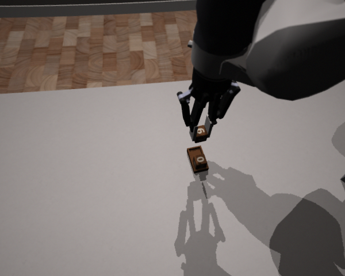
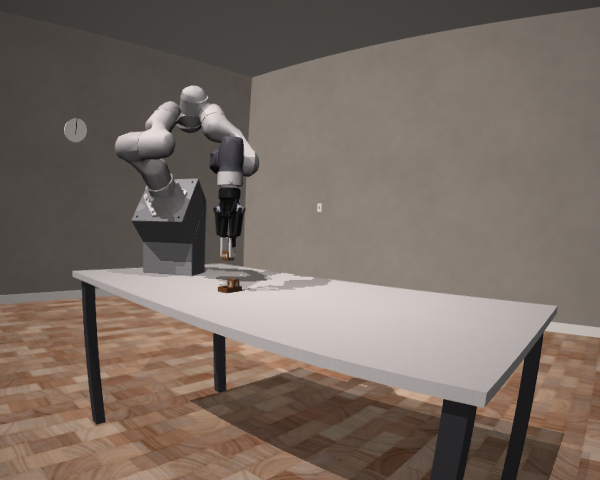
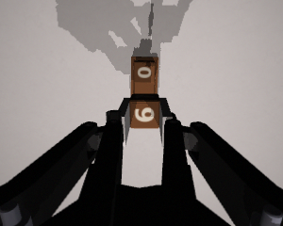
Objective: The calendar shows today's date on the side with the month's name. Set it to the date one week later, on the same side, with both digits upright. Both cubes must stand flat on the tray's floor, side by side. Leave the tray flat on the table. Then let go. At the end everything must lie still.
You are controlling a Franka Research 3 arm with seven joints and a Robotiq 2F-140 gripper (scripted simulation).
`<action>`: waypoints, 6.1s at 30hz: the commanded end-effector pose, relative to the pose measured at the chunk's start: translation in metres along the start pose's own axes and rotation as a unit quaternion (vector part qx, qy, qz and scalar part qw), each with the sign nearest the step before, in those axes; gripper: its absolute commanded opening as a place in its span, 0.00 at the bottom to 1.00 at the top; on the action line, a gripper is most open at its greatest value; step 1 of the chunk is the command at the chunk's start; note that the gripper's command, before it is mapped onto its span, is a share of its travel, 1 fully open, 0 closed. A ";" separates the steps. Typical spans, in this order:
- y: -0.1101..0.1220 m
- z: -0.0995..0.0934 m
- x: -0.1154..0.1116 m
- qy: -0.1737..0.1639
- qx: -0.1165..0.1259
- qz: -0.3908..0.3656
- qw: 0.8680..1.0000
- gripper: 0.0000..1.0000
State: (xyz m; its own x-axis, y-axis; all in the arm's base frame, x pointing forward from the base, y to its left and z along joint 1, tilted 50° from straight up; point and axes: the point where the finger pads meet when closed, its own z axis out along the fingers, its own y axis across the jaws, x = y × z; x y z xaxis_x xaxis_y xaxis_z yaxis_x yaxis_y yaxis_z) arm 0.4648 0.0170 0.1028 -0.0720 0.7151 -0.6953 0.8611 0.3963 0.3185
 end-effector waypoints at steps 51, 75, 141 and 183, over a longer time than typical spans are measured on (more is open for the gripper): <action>0.059 -0.222 0.103 0.135 -0.108 -0.502 0.847 0.17; 0.062 -0.260 0.102 0.145 -0.146 -0.660 0.722 0.17; 0.048 -0.164 0.131 0.085 -0.149 -0.979 0.114 0.17; 0.008 -0.028 0.169 0.019 -0.043 -0.940 -0.338 0.17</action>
State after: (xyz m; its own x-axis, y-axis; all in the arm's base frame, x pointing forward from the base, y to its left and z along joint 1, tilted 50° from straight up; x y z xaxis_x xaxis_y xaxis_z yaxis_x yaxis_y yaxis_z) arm 0.4404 0.1567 0.0144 0.5606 -0.4618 0.6873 -0.7113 -0.6936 0.1141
